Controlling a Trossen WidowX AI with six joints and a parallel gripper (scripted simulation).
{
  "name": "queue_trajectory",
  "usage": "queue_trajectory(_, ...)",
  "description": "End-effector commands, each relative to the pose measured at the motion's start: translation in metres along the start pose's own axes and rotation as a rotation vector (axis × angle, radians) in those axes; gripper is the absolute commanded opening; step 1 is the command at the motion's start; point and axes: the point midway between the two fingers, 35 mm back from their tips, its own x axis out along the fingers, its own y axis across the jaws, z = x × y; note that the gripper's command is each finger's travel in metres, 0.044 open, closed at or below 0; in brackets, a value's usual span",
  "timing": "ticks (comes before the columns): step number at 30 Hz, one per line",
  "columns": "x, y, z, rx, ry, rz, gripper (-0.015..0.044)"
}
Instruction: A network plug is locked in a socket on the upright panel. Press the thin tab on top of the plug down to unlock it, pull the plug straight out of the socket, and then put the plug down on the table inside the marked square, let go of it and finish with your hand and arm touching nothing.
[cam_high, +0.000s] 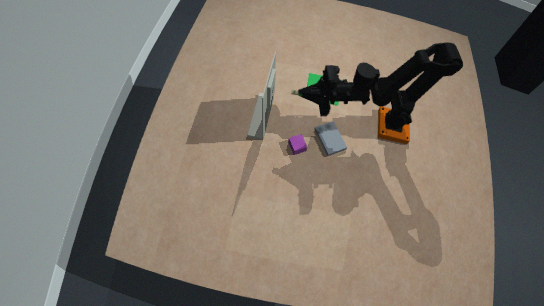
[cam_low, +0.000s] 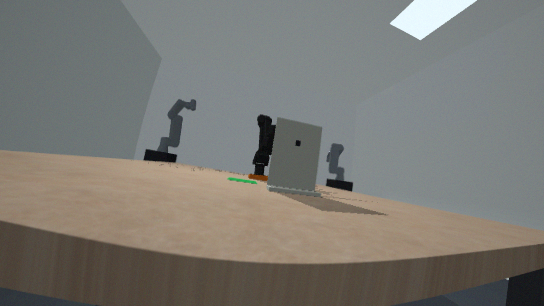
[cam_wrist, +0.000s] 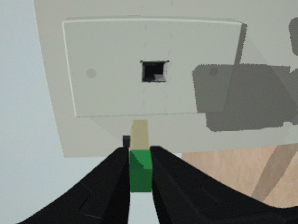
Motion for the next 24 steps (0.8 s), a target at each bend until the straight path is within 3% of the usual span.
queue_trajectory(1, -0.002, 0.01, 0.001, 0.001, -0.004, 0.014, 0.0)
queue_trajectory(24, -0.019, 0.041, -0.001, 0.002, -0.006, 0.019, 0.0)
